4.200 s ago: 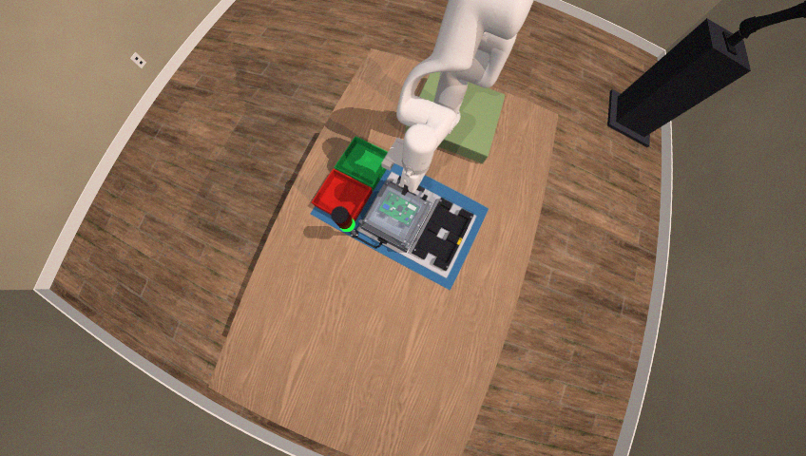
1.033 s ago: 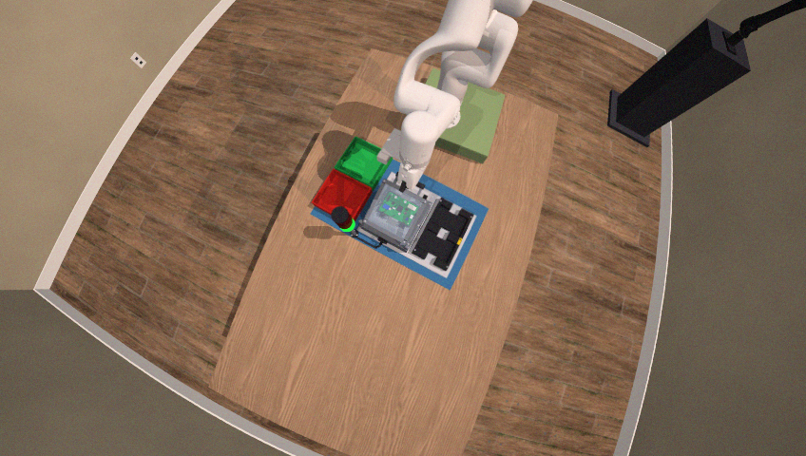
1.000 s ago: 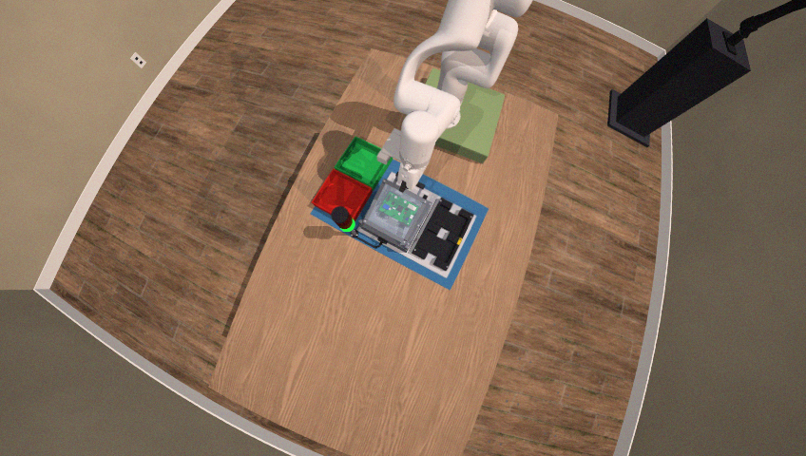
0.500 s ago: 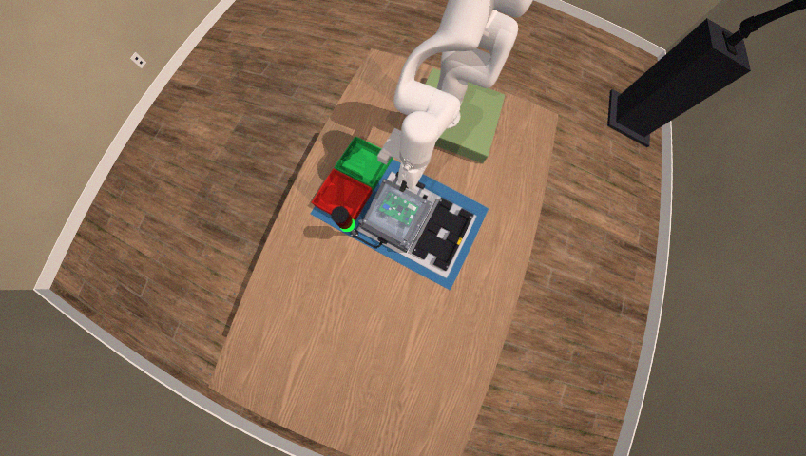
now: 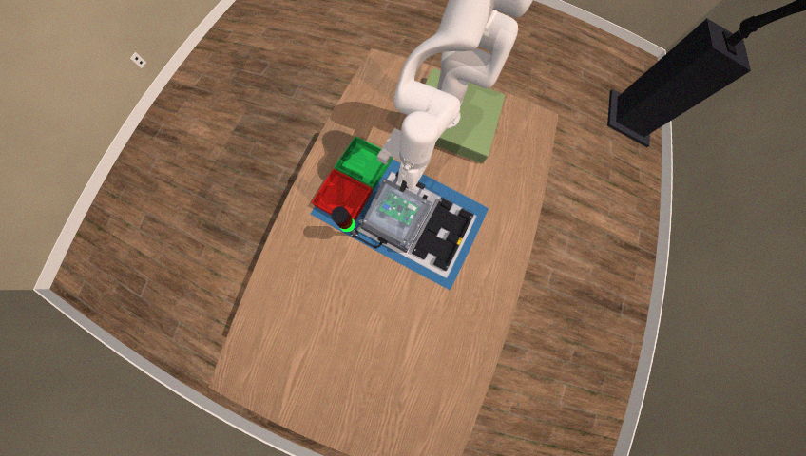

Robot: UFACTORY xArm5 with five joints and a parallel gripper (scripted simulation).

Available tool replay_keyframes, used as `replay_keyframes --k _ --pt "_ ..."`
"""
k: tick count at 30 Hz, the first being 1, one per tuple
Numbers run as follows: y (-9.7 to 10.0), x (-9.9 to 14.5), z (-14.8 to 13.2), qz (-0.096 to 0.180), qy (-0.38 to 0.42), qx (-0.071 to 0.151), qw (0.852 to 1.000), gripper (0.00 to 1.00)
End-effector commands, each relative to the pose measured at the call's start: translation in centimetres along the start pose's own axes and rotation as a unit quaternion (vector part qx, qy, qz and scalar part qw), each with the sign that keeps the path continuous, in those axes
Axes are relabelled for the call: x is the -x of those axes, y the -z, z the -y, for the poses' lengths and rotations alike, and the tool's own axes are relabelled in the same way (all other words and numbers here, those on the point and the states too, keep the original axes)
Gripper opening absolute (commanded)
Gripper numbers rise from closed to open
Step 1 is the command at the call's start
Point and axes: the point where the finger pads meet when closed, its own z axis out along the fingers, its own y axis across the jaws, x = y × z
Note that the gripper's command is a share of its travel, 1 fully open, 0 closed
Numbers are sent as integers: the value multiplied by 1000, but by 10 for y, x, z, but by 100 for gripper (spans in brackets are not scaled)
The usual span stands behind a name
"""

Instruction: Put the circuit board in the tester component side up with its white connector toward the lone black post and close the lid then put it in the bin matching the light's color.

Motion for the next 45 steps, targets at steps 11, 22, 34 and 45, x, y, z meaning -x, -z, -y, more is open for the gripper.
replay_keyframes --k 11,22,34,45 --pt "-1 0 1 0 0 -2 1000 28" --pt "-2 0 1 0 0 -2 1000 28" --pt "-2 0 1 0 0 -2 1000 0" --pt "-2 0 1 0 0 -2 1000 0"
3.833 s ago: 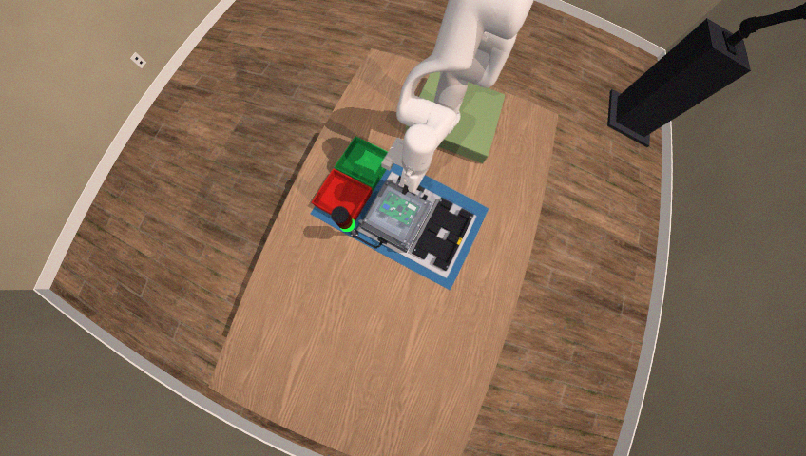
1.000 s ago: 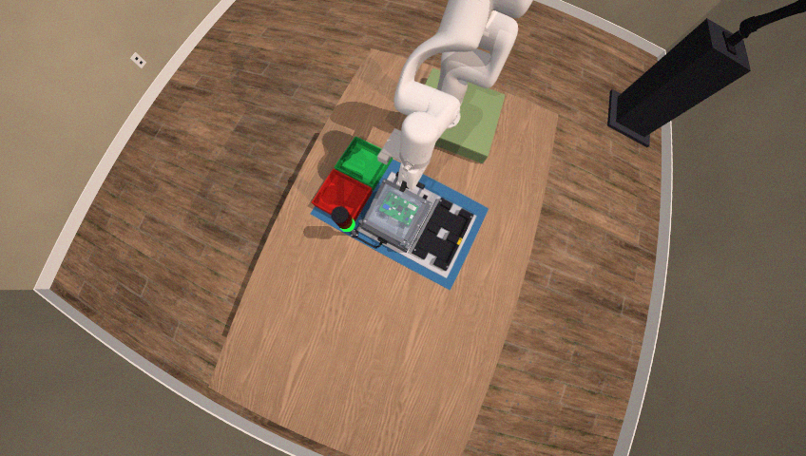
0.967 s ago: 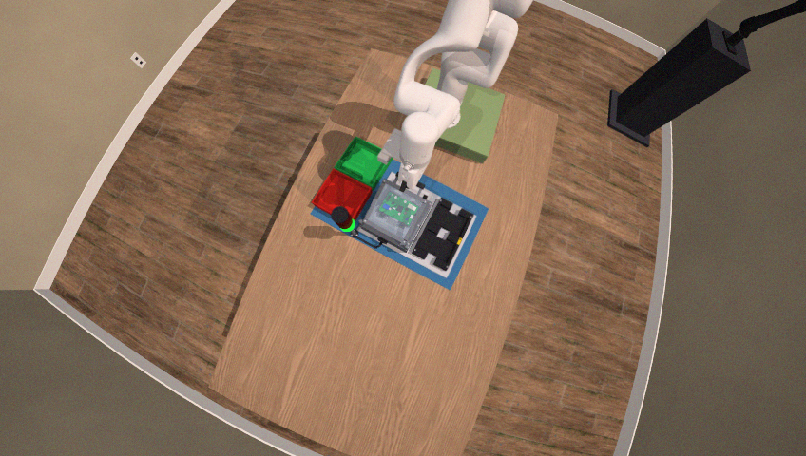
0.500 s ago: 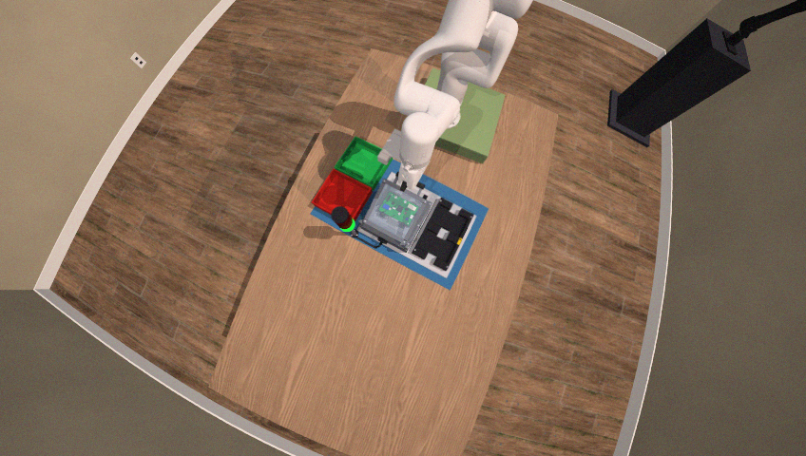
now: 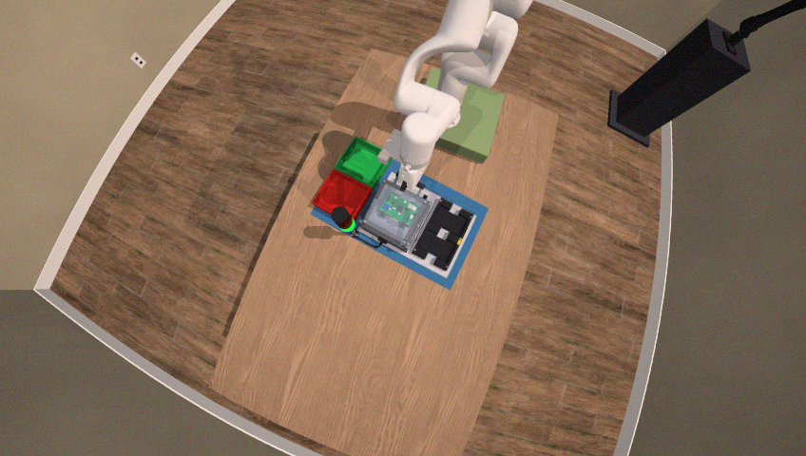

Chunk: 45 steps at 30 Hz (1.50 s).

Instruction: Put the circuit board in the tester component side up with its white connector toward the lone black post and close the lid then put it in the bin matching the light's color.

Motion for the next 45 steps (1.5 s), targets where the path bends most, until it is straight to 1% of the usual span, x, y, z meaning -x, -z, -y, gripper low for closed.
replay_keyframes --k 1,30,35,44,45 --pt "1 0 1 0 0 -2 1000 0" --pt "3 0 2 0 0 -2 1000 0" --pt "10 0 5 0 0 -2 1000 0" --pt "38 0 21 0 0 -2 1000 0" --pt "38 0 21 0 0 -2 1000 0"
